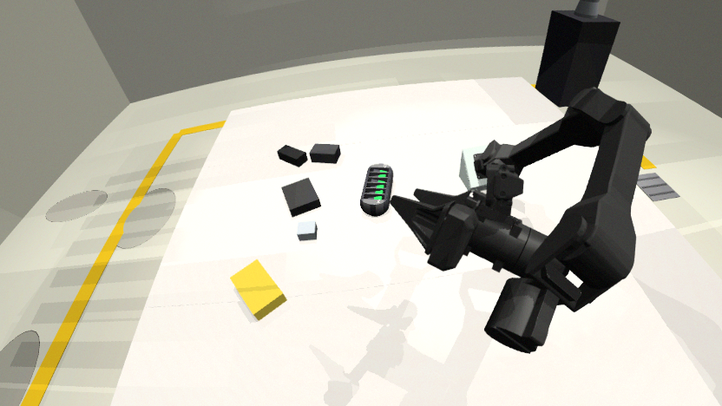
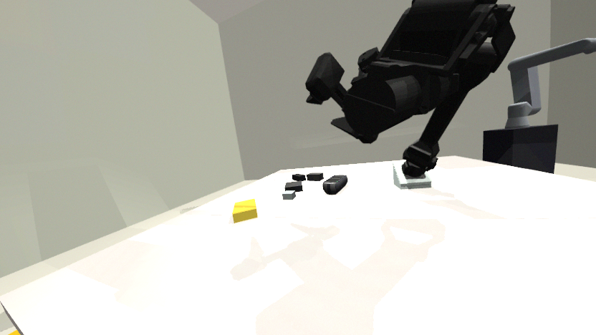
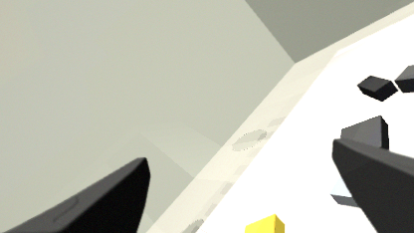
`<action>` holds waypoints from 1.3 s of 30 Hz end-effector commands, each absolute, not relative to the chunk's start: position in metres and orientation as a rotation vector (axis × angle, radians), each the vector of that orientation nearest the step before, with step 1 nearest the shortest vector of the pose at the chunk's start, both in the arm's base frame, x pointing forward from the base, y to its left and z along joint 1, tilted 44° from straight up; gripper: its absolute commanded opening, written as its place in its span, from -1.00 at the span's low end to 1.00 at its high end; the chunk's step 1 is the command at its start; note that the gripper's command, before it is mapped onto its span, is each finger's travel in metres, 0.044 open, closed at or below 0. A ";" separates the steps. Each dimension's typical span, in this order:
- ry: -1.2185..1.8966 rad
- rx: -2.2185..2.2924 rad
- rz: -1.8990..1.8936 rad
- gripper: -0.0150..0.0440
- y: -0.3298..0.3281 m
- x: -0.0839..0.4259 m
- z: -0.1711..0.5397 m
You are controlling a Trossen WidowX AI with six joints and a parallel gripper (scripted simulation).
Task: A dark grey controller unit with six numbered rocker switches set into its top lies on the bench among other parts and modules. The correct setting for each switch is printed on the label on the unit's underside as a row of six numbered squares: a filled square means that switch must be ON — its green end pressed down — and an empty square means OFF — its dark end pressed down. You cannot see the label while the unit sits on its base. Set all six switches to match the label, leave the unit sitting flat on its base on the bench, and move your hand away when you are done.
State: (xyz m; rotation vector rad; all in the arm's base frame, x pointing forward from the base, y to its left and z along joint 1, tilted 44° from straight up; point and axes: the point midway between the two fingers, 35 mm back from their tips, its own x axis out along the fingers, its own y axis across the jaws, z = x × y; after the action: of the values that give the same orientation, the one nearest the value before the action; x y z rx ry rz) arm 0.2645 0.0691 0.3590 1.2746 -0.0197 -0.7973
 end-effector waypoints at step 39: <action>1.572 -0.172 0.339 -0.49 -0.044 0.259 0.048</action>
State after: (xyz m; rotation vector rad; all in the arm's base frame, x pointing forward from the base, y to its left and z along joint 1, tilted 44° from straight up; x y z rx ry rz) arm 0.2819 -0.0278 0.1021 -0.0684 1.5098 -0.1951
